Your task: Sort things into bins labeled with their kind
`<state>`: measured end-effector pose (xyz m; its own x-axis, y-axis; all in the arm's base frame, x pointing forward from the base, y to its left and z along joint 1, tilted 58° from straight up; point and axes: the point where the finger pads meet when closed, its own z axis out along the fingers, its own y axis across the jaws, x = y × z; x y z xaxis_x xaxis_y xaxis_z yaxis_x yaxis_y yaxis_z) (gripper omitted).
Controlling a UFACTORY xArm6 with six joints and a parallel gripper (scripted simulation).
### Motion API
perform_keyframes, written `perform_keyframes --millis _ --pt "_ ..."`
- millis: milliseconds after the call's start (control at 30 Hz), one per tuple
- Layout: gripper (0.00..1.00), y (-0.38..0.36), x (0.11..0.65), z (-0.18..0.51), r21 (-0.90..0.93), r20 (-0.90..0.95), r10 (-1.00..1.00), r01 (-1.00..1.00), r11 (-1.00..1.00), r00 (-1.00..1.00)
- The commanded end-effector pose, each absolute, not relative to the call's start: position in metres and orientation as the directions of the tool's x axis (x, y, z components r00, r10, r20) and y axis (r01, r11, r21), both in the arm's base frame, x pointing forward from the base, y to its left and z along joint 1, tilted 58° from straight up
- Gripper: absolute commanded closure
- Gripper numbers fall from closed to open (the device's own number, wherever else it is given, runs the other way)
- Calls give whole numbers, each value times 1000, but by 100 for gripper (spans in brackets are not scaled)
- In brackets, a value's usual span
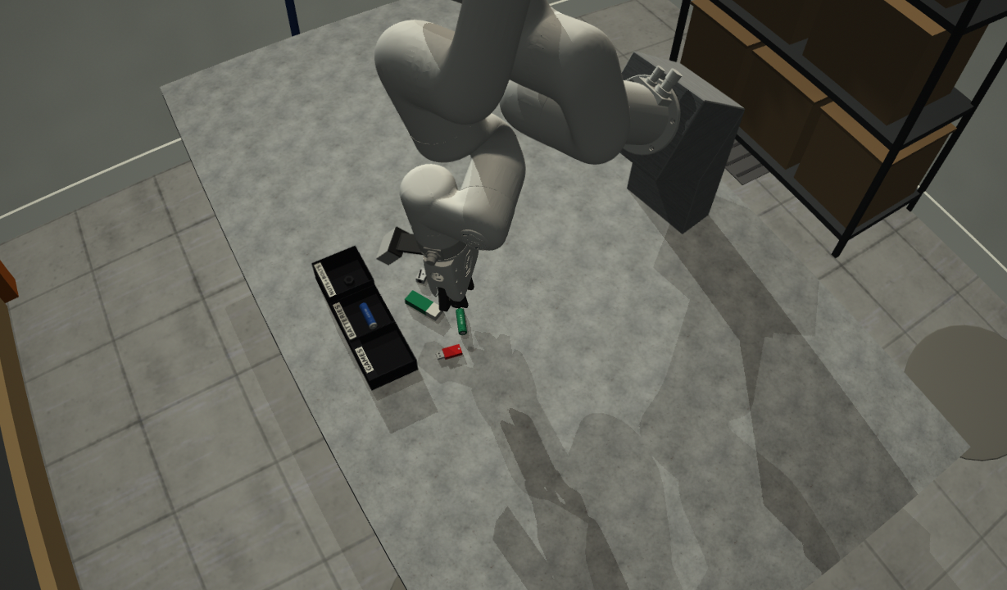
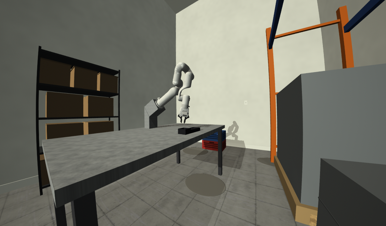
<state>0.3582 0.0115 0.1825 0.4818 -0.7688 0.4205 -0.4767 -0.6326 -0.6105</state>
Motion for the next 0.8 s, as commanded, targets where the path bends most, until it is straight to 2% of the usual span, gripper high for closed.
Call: perform_keyframes --millis 0,400,433,767 --pt "72 4 355 180 -662 327 -854 -548 -512 404" --pt "72 0 354 176 -713 161 -950 -634 -298 266" --pt "72 -3 352 175 -722 101 -972 -656 -218 212" --pt "72 -5 350 172 -718 -97 -995 -695 52 26"
